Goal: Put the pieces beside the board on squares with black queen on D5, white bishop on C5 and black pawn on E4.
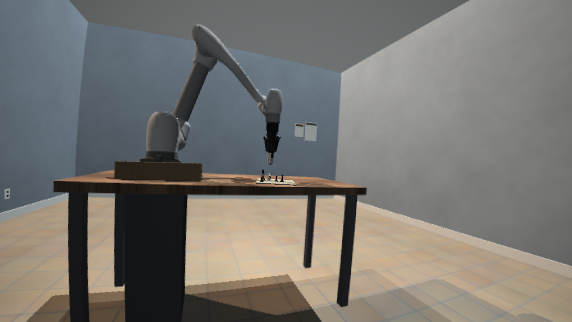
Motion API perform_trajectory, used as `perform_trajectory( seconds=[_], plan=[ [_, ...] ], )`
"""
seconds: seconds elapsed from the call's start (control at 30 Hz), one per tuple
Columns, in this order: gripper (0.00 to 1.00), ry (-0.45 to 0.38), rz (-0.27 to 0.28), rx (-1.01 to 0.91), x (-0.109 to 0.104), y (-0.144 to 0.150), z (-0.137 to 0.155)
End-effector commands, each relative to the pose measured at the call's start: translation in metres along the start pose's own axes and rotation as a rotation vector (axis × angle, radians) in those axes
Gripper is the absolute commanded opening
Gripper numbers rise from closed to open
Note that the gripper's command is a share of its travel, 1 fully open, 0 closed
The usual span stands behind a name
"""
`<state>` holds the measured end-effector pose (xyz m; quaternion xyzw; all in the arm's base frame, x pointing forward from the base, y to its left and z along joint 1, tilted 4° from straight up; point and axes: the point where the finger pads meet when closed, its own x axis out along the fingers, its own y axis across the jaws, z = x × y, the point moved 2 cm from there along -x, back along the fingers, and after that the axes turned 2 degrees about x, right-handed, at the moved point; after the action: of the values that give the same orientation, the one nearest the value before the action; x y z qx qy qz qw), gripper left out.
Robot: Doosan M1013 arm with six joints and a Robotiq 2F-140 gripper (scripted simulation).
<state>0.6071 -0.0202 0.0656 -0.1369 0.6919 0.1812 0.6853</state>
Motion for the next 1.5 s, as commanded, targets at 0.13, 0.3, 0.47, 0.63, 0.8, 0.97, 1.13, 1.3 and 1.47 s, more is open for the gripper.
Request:
perform_trajectory(
  seconds=[0.13, 0.3, 0.47, 0.63, 0.8, 0.97, 1.13, 1.3, 1.47],
  plan=[
    [0.00, 0.000, 0.000, 0.000, 0.029, 0.000, 0.000],
    [0.00, 0.000, 0.000, 0.000, 0.053, 0.000, 0.000],
    [0.00, 0.000, 0.000, 0.000, 0.067, 0.000, 0.000],
    [0.00, 0.000, 0.000, 0.000, 0.082, 0.000, 0.000],
    [0.00, 0.000, 0.000, 0.000, 0.089, 0.000, 0.000],
    [0.00, 0.000, 0.000, 0.000, 0.089, 0.000, 0.000],
    [0.00, 0.000, 0.000, 0.000, 0.089, 0.000, 0.000],
    [0.00, 0.000, 0.000, 0.000, 0.089, 0.000, 0.000],
    [0.00, 0.000, 0.000, 0.000, 0.089, 0.000, 0.000]
  ],
)
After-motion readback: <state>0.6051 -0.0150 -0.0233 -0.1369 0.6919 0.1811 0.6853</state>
